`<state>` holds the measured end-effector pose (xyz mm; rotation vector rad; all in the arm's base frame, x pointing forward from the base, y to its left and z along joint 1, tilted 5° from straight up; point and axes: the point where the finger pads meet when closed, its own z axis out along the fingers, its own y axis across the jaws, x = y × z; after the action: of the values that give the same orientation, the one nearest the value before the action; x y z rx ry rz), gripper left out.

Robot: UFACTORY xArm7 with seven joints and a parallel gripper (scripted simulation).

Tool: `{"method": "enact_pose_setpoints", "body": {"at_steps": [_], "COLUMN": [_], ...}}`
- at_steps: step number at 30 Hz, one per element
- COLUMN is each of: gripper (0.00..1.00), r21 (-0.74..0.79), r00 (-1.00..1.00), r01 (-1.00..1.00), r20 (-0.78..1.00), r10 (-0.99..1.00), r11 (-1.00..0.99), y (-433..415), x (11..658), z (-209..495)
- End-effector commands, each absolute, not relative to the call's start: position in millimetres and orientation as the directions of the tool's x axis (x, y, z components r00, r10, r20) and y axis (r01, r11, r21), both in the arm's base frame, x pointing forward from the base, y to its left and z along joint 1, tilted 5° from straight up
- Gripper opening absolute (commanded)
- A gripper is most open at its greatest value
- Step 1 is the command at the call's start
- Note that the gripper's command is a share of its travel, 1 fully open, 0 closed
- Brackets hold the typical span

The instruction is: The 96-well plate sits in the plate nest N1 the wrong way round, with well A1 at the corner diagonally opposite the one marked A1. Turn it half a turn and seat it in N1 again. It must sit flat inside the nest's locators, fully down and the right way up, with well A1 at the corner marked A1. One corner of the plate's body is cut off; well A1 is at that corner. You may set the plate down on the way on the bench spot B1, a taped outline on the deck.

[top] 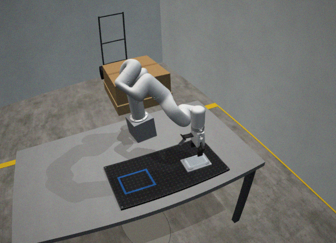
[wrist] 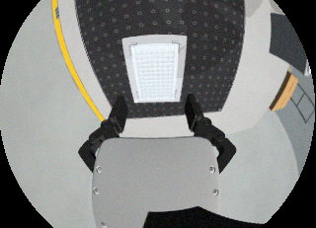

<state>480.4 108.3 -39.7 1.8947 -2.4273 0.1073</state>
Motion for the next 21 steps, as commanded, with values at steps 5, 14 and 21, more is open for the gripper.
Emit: {"method": "enact_pose_setpoints", "body": {"at_steps": [5, 14, 21], "gripper": [1.0, 1.0, 1.0], "r21": [-0.021, -0.021, -0.021], "r00": [-0.242, -0.242, -0.242], "r01": [-0.97, -0.97, -0.97], "r20": [0.089, 0.089, 0.089], "r10": [-0.966, -0.966, -0.966], "r11": [0.242, 0.242, 0.242], "y": [108, 107, 106], "x": [482, 482, 482], "z": [-48, -61, -73]}}
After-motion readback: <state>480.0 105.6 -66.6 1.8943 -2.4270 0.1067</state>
